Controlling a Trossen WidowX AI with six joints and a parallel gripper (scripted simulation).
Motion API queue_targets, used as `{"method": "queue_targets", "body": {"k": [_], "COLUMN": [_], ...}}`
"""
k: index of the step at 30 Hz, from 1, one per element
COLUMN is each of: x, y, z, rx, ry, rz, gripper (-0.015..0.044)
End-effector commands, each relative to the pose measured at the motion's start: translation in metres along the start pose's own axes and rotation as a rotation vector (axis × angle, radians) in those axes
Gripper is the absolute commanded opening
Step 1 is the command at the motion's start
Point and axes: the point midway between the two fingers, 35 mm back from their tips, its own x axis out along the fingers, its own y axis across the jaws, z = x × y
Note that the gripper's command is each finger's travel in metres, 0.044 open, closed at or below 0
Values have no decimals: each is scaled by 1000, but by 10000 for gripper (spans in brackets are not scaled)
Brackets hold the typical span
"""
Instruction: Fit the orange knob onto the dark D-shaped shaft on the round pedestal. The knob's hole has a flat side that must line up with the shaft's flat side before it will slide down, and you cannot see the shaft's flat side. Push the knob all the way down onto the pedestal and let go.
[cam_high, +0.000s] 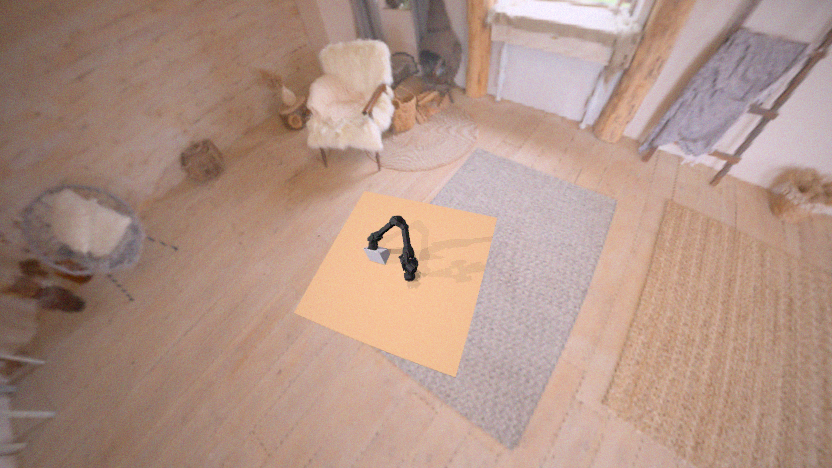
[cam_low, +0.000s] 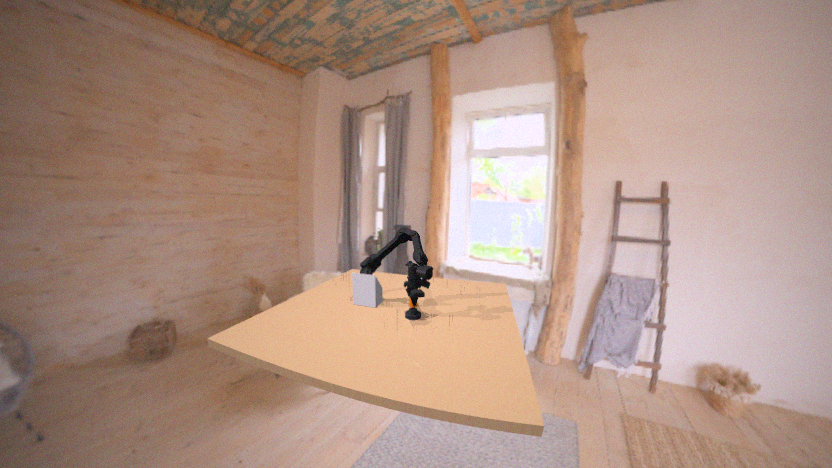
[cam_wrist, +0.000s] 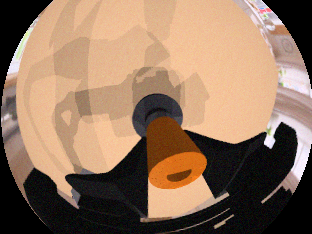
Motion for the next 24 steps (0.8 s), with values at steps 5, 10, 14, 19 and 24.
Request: {"method": "queue_targets", "body": {"k": [5, 10, 14, 19, 24], "x": [1, 1, 1, -1, -4], "y": [2, 3, 3, 3, 3], "z": [-1, -2, -2, -2, -2], "rx": [-5, -4, -4, -4, -14], "ry": [-1, -1, -1, -1, -1], "rz": [-1, -1, -1, -1, -1], "gripper": [0, 0, 0, 0, 0]}}
